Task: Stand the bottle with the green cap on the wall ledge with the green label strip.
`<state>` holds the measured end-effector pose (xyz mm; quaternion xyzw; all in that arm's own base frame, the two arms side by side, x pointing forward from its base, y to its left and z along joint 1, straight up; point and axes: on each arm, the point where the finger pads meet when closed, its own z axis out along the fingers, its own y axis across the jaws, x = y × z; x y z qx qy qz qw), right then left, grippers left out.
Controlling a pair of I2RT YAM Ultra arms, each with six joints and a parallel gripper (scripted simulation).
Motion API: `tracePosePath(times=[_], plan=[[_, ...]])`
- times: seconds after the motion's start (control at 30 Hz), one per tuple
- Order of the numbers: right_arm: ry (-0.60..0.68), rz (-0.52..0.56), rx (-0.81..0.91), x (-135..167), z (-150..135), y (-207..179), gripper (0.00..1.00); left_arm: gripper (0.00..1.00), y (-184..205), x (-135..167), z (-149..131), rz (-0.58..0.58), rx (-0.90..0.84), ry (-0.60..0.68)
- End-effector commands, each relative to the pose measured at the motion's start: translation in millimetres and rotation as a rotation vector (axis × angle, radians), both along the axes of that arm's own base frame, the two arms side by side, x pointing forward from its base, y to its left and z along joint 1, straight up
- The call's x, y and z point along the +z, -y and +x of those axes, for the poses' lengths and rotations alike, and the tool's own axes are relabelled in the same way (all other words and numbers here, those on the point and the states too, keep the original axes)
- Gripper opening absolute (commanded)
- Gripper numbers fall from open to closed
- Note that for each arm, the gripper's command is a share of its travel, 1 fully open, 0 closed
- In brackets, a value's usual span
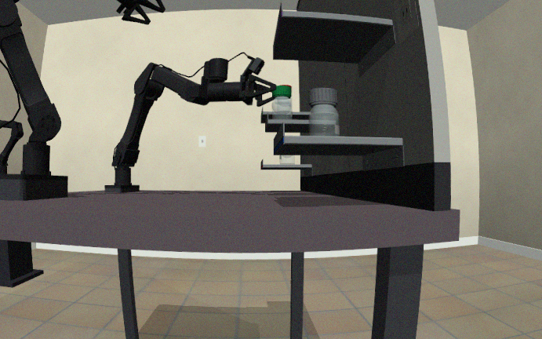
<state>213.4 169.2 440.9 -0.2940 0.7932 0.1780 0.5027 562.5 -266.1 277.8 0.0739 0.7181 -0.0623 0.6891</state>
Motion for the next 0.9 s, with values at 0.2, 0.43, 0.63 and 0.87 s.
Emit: tracePosePath(times=[0.2, 0.43, 0.63, 0.87], plan=[[-0.010, -0.007, -0.012, -0.9, -0.7, 2.5, 0.89, 0.94, -0.9, 29.8, 17.4, -0.020, -0.001, 0.051], [-0.010, -0.007, -0.012, -0.9, -0.7, 2.5, 0.89, 0.94, -1.7, 38.7, 16.6, -0.031, -0.001, 0.071], [-0.010, -0.007, -0.012, -0.9, -0.7, 2.5, 0.89, 0.72, 0.2, 33.2, 14.9, -0.032, 0.001, 0.060], [-0.010, -0.007, -0.012, -0.9, -0.7, 2.5, 0.89, 0.64, 0.2, 33.2, 14.9, -0.032, 0.001, 0.060]])
